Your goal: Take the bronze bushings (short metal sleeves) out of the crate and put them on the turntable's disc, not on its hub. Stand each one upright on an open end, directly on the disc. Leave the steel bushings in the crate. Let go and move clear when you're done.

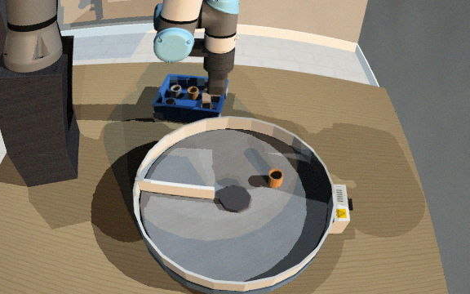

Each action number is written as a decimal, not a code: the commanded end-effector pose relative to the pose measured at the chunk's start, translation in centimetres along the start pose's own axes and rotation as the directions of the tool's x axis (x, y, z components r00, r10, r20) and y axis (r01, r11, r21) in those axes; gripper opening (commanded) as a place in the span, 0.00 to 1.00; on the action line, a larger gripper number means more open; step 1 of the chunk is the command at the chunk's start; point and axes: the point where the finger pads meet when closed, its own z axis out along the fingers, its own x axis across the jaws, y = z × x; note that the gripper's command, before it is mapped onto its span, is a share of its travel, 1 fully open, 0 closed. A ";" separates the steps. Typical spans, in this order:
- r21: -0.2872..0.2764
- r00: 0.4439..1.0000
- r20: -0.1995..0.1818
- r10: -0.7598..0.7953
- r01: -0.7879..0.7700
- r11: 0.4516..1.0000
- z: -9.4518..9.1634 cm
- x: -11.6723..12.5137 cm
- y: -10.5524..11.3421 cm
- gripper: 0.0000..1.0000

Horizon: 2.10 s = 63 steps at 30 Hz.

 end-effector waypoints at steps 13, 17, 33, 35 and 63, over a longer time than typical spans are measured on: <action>-0.001 1.000 0.000 0.000 0.000 1.000 0.0 0.0 0.0 0.76; -0.001 1.000 0.000 0.000 0.000 1.000 0.0 0.0 0.0 0.76; -0.001 1.000 0.000 0.000 0.000 1.000 0.8 0.0 0.1 0.76; -0.001 1.000 0.000 0.000 0.000 1.000 1.2 0.0 0.1 0.76; -0.001 1.000 0.000 0.000 0.000 1.000 2.4 0.0 0.1 0.76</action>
